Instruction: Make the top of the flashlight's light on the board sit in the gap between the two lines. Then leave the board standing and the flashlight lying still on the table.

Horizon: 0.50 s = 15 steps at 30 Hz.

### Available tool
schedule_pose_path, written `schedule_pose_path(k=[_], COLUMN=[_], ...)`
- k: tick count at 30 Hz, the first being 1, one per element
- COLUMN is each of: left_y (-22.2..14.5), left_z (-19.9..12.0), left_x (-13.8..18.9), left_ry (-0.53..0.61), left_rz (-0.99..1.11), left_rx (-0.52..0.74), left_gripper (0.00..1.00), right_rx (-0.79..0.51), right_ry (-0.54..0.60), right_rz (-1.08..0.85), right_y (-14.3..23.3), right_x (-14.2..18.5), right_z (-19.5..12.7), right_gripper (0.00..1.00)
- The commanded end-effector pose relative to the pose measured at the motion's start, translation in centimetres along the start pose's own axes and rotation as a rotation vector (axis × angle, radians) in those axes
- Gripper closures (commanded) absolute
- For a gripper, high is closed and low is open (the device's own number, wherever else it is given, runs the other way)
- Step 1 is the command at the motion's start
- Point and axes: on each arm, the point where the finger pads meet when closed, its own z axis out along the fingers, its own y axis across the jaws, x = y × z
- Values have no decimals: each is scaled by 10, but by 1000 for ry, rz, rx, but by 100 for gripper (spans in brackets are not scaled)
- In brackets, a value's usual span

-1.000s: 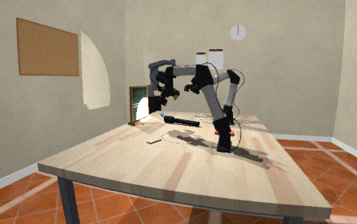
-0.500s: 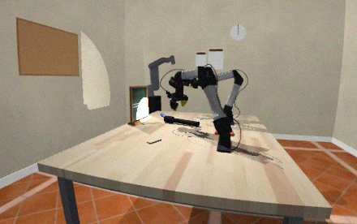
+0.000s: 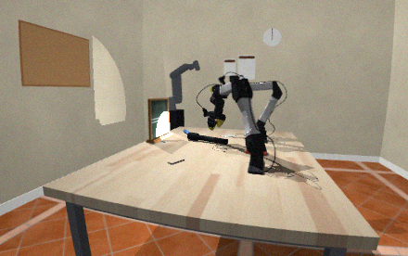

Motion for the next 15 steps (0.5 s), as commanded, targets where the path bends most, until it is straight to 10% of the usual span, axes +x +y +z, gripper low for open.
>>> schedule_pose_path(k=[1, 15], left_y=[-9, -32], left_z=[19, 28], left_x=[13, 54], left_ry=[-44, -27], left_rz=[-81, -20], left_rx=[-99, -148], left_gripper=[5, 5], right_rx=[-110, -176], right_ry=[-41, -130], right_rz=[-63, -80], right_y=[25, 45], right_x=[-23, -52], right_z=[-15, -38], right_gripper=[0, 0])
